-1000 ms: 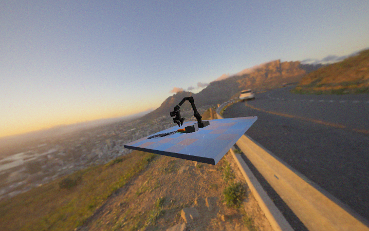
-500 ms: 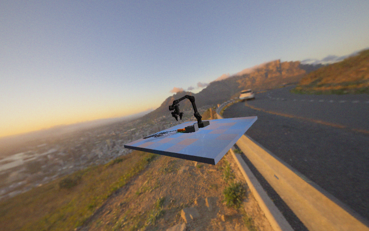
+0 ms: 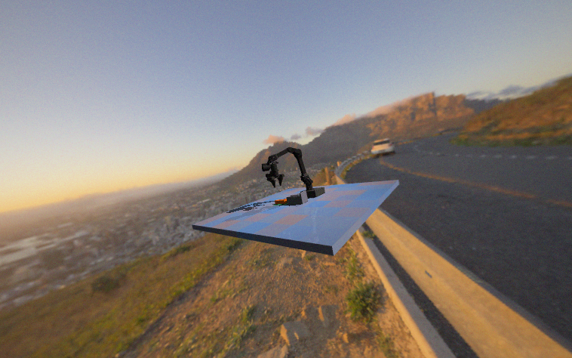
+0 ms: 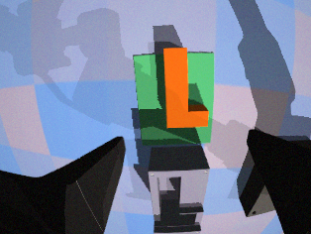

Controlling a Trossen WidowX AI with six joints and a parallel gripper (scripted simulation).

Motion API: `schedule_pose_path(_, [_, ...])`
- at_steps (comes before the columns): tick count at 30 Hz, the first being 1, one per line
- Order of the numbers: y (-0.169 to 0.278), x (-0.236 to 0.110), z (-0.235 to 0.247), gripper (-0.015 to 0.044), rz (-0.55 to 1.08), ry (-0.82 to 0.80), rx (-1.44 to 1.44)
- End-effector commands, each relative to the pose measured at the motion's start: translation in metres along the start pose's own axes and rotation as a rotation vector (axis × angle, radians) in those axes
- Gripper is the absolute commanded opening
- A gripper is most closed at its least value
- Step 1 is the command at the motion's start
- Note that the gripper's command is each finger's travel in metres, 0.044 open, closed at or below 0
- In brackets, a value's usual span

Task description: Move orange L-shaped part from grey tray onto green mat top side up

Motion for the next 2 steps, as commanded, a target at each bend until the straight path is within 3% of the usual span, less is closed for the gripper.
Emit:
schedule_pose_path(1, [-0.0001,0.0004,0.0000,0.0400,-0.001,-0.001,0.000])
schedule_pose_path(2, [-0.0001,0.0004,0.0000,0.0400,-0.001,-0.001,0.000])
Point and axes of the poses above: the point midway between the two fingers, 35 mm back from their tips, its own x axis out along the fingers, its own z axis across the jaws, y = z × x, the point moved 9 cm from there along -x, back along the fingers, and after that the axes turned 7 degrees about -x, right-handed, at the moved point
